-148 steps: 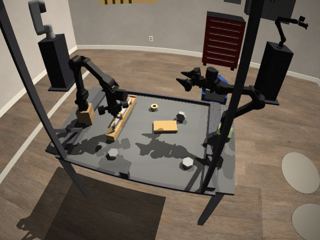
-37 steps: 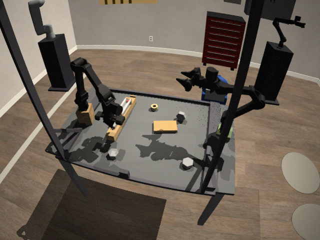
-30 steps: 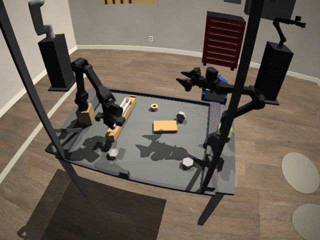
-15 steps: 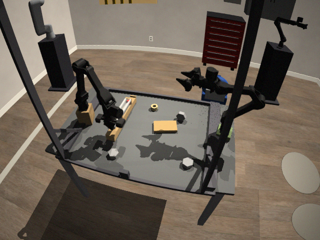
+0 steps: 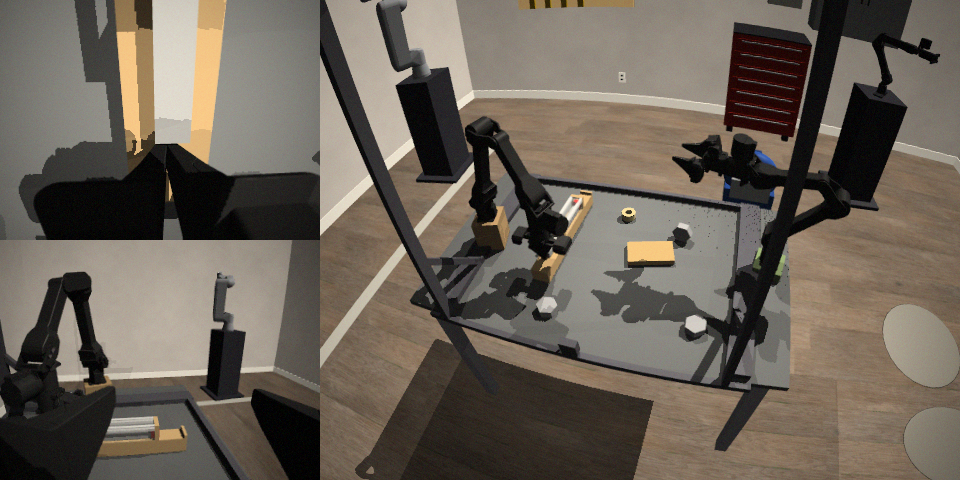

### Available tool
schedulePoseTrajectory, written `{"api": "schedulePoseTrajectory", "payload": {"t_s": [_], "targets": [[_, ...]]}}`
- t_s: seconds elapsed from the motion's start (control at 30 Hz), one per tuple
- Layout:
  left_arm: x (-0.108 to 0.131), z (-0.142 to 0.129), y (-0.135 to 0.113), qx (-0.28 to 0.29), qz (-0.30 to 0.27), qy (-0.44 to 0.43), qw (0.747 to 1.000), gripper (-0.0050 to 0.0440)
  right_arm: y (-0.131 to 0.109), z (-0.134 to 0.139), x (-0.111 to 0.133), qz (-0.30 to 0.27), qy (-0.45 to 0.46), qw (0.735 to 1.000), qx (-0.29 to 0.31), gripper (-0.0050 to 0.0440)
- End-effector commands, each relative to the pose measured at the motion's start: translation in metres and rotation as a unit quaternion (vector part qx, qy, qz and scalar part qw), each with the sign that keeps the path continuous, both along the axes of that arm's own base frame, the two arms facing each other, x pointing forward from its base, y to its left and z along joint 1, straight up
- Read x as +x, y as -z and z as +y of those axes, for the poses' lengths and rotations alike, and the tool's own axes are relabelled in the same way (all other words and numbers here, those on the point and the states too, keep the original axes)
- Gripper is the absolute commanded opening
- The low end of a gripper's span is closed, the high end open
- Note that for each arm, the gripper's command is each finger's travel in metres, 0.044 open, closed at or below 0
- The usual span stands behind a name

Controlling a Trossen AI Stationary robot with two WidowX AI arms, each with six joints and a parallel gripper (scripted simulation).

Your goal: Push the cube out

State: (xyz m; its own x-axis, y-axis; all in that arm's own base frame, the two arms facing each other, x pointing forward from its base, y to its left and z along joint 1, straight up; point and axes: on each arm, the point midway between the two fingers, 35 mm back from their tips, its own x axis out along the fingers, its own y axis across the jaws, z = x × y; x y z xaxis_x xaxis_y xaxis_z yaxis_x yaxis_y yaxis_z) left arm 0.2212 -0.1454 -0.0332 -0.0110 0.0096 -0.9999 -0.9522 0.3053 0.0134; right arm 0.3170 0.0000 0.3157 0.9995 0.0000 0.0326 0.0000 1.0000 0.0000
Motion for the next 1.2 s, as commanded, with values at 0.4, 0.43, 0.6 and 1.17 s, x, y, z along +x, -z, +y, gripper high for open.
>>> {"api": "schedulePoseTrajectory", "payload": {"t_s": [0.4, 0.43, 0.6, 1.17], "targets": [[0.009, 0.013, -0.007, -0.007, -0.012, 0.002, 1.0, 0.0, -0.007, 0.0, -0.001, -0.009, 0.0, 1.0, 0.0, 0.04], [0.009, 0.014, -0.007, -0.007, -0.013, 0.002, 1.0, 0.0, -0.007, 0.0, -0.001, -0.009, 0.0, 1.0, 0.0, 0.04], [0.011, 0.019, -0.007, -0.007, -0.013, 0.002, 1.0, 0.0, -0.007, 0.0, -0.001, -0.009, 0.0, 1.0, 0.0, 0.04], [0.016, 0.034, -0.007, -0.005, -0.014, 0.002, 1.0, 0.0, -0.007, 0.0, -0.001, -0.009, 0.0, 1.0, 0.0, 0.04]]}}
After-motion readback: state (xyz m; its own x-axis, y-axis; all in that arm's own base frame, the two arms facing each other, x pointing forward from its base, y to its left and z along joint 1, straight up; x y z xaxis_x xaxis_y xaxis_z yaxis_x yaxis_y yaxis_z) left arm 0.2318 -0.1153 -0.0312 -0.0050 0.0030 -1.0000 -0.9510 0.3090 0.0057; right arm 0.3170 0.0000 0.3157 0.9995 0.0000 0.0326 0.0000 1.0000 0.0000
